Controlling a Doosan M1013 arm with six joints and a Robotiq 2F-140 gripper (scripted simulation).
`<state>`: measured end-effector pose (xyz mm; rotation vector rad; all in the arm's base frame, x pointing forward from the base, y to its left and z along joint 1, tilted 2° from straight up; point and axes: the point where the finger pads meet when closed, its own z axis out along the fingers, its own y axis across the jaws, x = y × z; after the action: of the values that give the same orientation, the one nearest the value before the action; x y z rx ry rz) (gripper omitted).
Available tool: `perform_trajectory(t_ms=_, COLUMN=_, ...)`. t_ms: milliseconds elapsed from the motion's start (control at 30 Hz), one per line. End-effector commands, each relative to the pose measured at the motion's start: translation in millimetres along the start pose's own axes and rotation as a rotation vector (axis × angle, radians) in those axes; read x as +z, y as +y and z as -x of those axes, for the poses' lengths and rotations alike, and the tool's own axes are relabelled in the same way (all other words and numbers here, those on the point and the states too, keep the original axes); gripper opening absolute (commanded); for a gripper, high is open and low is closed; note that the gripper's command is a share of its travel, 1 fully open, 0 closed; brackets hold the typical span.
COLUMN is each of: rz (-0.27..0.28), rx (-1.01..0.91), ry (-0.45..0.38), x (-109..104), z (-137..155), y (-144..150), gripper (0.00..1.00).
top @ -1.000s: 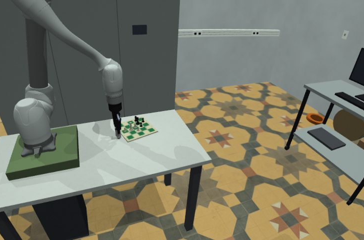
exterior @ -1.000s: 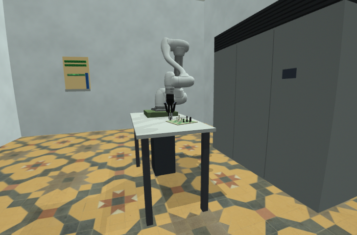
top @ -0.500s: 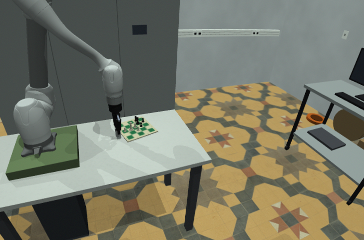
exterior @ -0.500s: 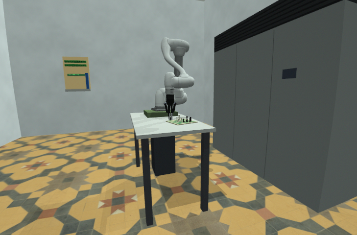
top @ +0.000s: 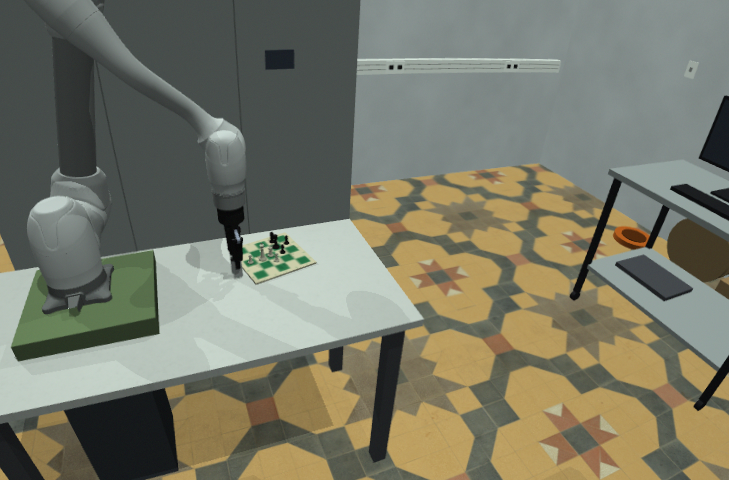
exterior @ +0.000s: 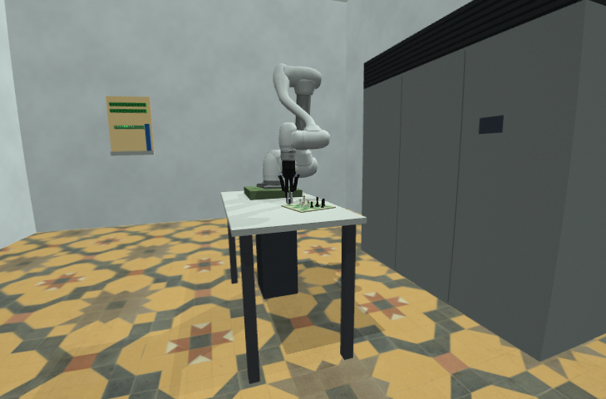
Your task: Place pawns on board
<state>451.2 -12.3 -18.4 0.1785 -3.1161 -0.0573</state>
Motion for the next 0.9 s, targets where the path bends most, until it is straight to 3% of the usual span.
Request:
perform_trajectory(t_ms=0, rz=0.0, rx=0.0, ry=0.0, x=-0.1, z=0.0, y=0.0, gripper=0.2)
perform_trajectory(t_ms=367, rz=0.0, rx=0.0, ry=0.0, x=-0.1, z=0.0, y=0.0, gripper=0.2)
perform_trajectory(t_ms=400, rz=0.0, rx=0.0, ry=0.0, x=-0.1, z=0.0, y=0.0, gripper=0.0)
perform_trajectory(t_ms=867, rz=0.0, rx=0.0, ry=0.0, x=-0.1, z=0.0, y=0.0, gripper=0.0)
